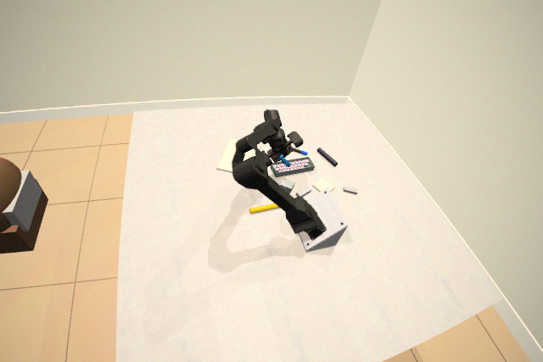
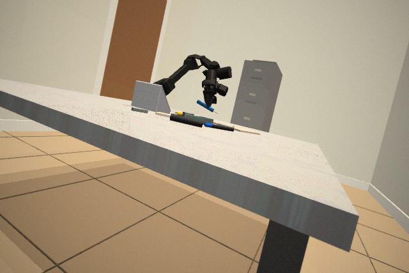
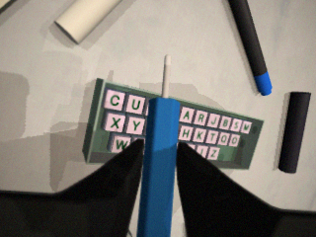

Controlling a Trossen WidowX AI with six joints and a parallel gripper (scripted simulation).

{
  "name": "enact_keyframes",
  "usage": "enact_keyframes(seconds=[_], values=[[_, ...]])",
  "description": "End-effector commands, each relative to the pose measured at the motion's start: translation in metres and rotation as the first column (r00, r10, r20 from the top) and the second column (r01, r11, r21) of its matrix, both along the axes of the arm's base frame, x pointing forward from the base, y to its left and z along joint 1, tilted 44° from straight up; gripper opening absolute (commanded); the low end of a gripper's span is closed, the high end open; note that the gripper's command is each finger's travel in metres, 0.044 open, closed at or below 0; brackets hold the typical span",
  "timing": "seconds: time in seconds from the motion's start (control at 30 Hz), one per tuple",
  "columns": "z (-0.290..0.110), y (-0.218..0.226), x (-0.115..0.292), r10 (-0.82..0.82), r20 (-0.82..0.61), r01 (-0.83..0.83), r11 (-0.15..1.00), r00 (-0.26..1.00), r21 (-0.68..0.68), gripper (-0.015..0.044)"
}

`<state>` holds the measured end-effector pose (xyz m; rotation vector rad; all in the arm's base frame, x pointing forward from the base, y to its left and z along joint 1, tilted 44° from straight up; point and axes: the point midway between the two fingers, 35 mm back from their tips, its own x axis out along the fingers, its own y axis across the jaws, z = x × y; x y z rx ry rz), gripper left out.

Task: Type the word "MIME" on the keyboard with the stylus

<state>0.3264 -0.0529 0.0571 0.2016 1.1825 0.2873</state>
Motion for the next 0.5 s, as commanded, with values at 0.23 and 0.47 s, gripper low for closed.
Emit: enact_keyframes(seconds=[0.23, 0.47], values=[[-0.013, -0.026, 0.015, 0.161, -0.101, -0.175, 0.973, 0.982, -0.149, 0.0], [-0.021, -0.043, 0.022, 0.276, -0.188, -0.314, 0.925, 0.943, -0.216, 0.0]])
